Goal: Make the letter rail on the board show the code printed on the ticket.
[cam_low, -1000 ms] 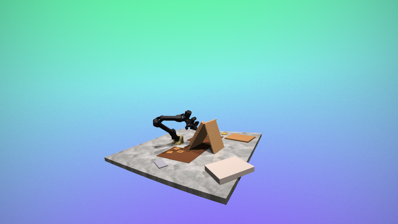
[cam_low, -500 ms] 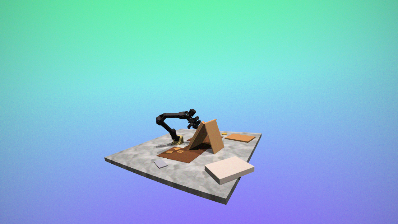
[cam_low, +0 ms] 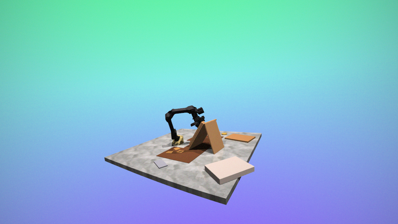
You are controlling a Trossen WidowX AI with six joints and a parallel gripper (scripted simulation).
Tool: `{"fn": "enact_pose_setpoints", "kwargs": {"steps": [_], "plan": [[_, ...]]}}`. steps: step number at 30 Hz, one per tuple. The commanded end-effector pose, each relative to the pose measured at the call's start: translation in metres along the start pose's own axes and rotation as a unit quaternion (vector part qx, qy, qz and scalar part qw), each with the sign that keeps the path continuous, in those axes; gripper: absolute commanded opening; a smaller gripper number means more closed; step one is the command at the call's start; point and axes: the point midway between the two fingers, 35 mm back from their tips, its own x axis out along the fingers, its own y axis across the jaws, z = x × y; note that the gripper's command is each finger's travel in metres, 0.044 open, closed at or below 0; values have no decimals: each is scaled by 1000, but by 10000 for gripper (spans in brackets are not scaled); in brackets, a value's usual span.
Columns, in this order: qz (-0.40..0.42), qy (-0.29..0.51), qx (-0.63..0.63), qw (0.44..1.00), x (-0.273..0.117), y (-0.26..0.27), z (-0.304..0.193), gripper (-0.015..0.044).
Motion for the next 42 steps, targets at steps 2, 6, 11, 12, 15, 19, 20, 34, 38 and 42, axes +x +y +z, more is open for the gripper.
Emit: {"fn": "enact_pose_setpoints", "kwargs": {"steps": [2, 6, 11, 12, 15, 19, 20, 34, 38, 42], "plan": [[-18, 70, 16, 997, -3, -1, 1, 0], [-18, 70, 16, 997, -3, -1, 1, 0], [-18, 70, 16, 997, -1, 0, 2, 0], [-18, 70, 16, 997, 0, 0, 2, 0], [-18, 70, 17, 997, 2, 0, 3, 0], [-18, 69, 17, 997, 4, 0, 5, 0], [-18, 69, 17, 997, 4, 0, 5, 0], [-18, 69, 17, 997, 9, -1, 9, 0], [-18, 69, 17, 997, 11, -1, 11, 0], [-18, 69, 17, 997, 12, -1, 12, 0]]}}
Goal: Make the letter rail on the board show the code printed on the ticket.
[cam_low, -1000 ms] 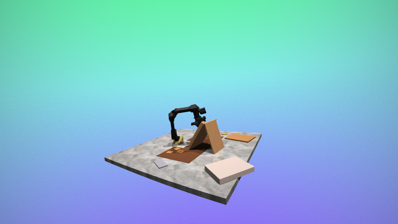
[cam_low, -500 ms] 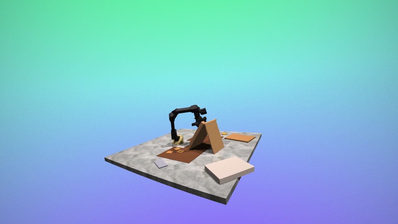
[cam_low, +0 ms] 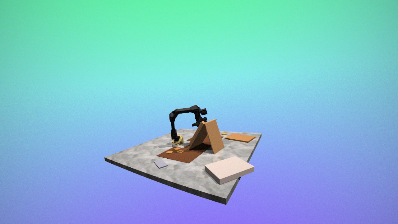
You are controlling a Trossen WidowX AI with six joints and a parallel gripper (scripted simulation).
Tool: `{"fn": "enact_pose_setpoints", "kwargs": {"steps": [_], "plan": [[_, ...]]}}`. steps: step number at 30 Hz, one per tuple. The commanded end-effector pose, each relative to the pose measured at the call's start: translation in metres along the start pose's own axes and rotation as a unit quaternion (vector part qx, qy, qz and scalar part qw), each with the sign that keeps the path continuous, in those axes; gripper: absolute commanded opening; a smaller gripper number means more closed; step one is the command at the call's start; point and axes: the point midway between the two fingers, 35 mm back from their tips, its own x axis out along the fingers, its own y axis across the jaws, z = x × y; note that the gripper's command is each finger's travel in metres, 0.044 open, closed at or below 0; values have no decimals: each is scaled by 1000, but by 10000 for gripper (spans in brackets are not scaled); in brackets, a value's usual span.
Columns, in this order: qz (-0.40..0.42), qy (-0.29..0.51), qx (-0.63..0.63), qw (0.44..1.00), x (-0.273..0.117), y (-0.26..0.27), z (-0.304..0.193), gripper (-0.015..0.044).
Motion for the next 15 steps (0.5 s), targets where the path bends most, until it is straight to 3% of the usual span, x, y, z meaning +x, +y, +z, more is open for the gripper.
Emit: {"fn": "enact_pose_setpoints", "kwargs": {"steps": [1, 15], "plan": [[-1, -3, 0, 1000, 1, -1, 2, 0], [-1, -3, 0, 1000, 6, -1, 7, 0]]}}
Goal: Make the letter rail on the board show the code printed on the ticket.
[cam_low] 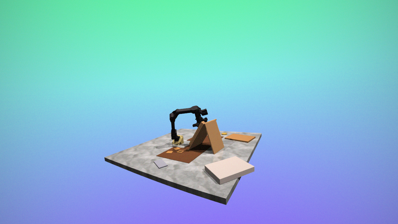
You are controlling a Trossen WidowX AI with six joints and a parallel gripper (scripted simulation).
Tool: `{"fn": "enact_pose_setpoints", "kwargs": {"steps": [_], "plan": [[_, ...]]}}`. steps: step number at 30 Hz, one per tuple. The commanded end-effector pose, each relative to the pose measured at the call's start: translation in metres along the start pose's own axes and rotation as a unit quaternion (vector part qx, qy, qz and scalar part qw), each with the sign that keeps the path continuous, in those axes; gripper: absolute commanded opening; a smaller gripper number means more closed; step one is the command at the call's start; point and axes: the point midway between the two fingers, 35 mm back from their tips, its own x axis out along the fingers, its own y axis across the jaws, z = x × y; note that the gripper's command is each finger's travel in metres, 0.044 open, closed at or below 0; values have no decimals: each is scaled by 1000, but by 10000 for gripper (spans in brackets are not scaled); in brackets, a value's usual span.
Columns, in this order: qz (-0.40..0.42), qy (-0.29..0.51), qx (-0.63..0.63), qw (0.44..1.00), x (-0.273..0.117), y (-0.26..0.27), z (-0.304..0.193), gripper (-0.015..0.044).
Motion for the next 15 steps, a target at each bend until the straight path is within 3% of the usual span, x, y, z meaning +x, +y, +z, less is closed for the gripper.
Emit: {"fn": "enact_pose_setpoints", "kwargs": {"steps": [1, 15], "plan": [[-1, -2, 0, 1000, 1, 0, 2, 0], [-1, -3, 0, 1000, 4, -1, 5, 0]]}}
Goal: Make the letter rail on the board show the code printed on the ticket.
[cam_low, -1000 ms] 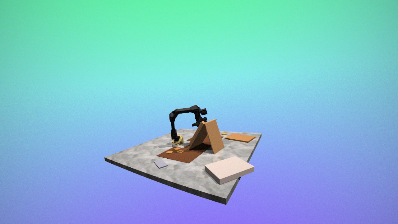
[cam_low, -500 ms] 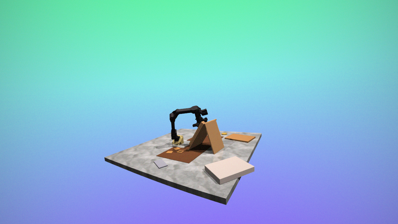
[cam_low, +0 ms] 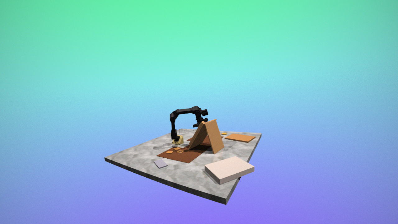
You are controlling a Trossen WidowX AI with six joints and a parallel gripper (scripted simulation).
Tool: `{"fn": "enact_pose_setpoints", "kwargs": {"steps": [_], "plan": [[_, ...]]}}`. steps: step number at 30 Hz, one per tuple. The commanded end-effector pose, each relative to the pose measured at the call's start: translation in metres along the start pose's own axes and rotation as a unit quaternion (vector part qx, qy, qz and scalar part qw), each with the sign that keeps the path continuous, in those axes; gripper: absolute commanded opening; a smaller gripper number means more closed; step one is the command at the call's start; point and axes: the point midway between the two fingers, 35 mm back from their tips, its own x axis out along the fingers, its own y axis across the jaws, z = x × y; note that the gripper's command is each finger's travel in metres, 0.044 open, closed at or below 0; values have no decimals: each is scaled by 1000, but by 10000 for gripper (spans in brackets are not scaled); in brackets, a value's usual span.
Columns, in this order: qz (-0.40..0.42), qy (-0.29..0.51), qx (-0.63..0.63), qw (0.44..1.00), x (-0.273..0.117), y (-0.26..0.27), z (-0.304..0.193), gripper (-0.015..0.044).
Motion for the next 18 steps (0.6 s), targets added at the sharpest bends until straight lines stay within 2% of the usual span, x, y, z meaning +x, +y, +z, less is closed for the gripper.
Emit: {"fn": "enact_pose_setpoints", "kwargs": {"steps": [1, 18], "plan": [[-1, -2, -1, 1000, 0, -1, 0, 0], [-1, -2, -1, 1000, -1, -7, 0, 0]]}}
